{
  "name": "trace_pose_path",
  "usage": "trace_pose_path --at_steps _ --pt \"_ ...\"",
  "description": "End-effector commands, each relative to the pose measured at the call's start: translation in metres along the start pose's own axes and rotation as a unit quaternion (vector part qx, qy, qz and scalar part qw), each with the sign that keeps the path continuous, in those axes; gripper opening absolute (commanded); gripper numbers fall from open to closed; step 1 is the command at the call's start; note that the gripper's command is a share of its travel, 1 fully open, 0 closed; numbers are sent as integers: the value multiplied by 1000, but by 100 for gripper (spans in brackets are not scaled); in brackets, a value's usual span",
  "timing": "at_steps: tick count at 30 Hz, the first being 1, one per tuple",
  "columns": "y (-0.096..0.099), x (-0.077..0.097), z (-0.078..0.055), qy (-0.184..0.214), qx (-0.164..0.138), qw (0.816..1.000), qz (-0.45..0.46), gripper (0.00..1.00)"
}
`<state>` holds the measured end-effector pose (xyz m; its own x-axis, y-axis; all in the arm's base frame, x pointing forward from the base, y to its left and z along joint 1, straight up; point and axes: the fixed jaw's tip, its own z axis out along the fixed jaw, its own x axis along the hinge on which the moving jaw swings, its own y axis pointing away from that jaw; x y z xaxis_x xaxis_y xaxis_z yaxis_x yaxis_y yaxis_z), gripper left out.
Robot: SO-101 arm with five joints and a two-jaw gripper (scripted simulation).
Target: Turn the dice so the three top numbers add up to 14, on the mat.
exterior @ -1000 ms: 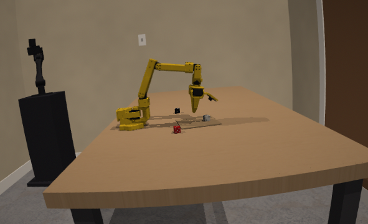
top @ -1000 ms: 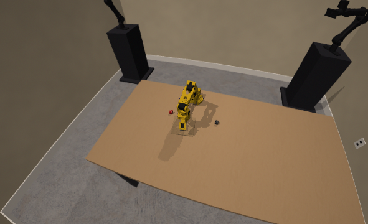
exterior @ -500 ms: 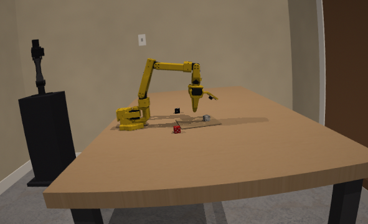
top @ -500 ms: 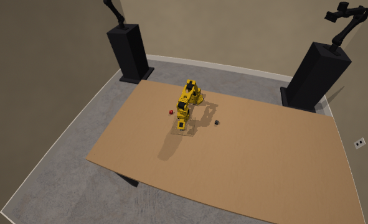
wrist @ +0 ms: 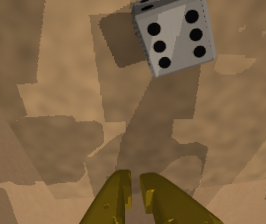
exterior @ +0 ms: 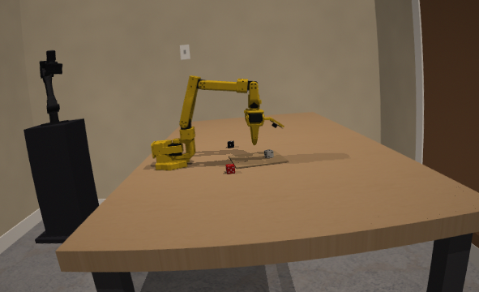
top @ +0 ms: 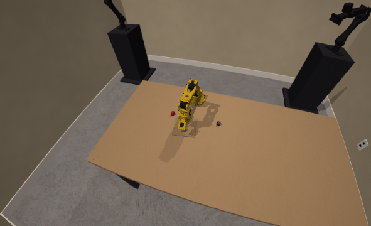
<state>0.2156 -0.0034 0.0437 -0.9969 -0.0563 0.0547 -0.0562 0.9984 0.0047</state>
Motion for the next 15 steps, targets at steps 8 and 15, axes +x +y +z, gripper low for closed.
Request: trace_pose_path --at_steps 8,15 --pt "-3 -5 -11 -32 3 999 10 8" --pt "-3 -5 -11 -32 3 999 10 11"
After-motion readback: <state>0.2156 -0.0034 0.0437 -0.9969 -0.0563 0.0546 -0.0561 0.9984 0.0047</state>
